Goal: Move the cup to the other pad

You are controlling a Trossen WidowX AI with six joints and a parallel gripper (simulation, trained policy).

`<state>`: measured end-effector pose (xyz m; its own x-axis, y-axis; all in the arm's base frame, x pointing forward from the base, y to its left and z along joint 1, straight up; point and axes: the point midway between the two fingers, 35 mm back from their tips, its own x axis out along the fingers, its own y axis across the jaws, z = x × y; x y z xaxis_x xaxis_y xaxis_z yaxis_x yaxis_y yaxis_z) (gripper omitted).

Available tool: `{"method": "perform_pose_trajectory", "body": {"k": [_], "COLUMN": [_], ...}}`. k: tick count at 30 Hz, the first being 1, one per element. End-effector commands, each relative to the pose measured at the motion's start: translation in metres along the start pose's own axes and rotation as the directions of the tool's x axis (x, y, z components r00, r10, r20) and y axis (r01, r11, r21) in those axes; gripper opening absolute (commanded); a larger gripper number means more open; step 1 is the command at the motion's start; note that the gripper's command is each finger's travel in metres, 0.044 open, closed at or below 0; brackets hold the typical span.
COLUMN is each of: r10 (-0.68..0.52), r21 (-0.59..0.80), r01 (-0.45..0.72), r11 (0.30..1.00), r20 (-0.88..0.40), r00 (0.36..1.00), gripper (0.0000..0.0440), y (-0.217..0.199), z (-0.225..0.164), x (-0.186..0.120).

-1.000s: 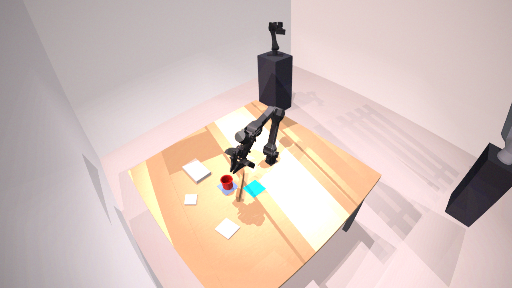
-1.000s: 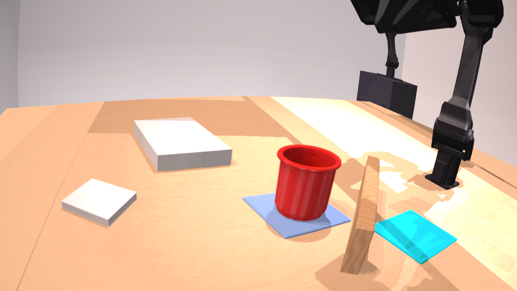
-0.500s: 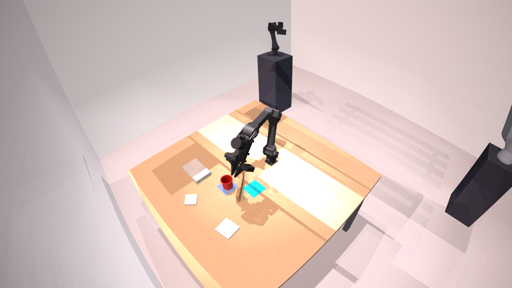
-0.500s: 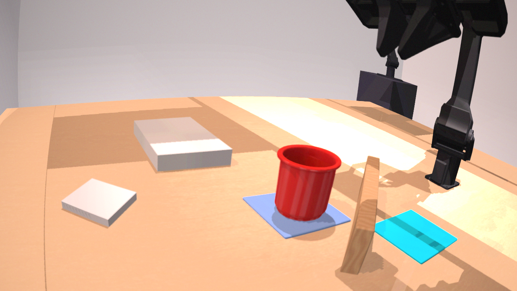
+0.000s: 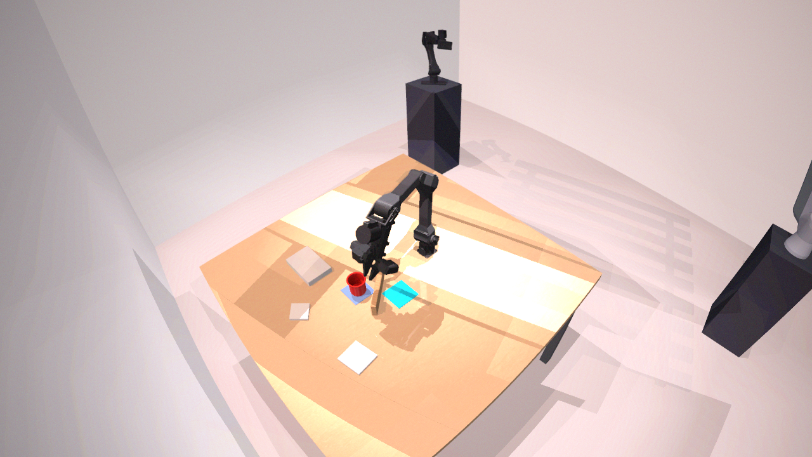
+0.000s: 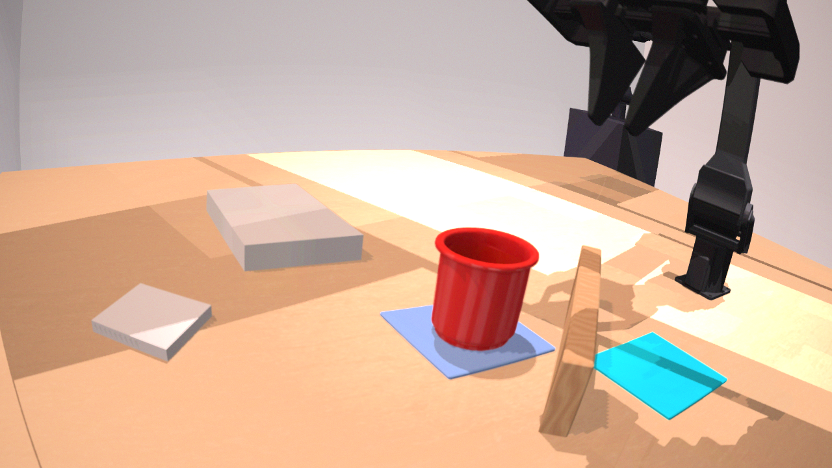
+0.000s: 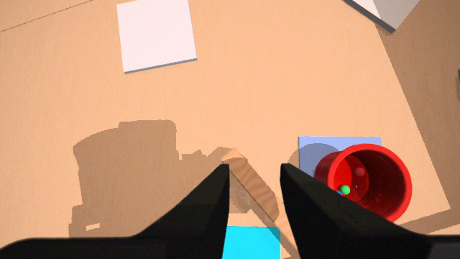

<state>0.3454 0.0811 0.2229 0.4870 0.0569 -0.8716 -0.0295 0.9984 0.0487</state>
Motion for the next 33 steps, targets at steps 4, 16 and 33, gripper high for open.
{"method": "perform_pose_trajectory", "body": {"k": [4, 16, 33], "r10": [-0.036, -0.093, -0.155], "r21": [-0.038, -0.125, -0.247], "r01": [0.033, 0.064, 0.052], "r11": [0.999, 0.99, 0.967], "r20": [-0.083, -0.242, -0.416], "r00": [0.996, 0.966, 0.896], "gripper": [0.0117, 0.0105, 0.0121], "y": [-0.008, -0.027, -0.064], "z": [-0.002, -0.012, -0.035], "x": [0.007, 0.025, 0.054]}}
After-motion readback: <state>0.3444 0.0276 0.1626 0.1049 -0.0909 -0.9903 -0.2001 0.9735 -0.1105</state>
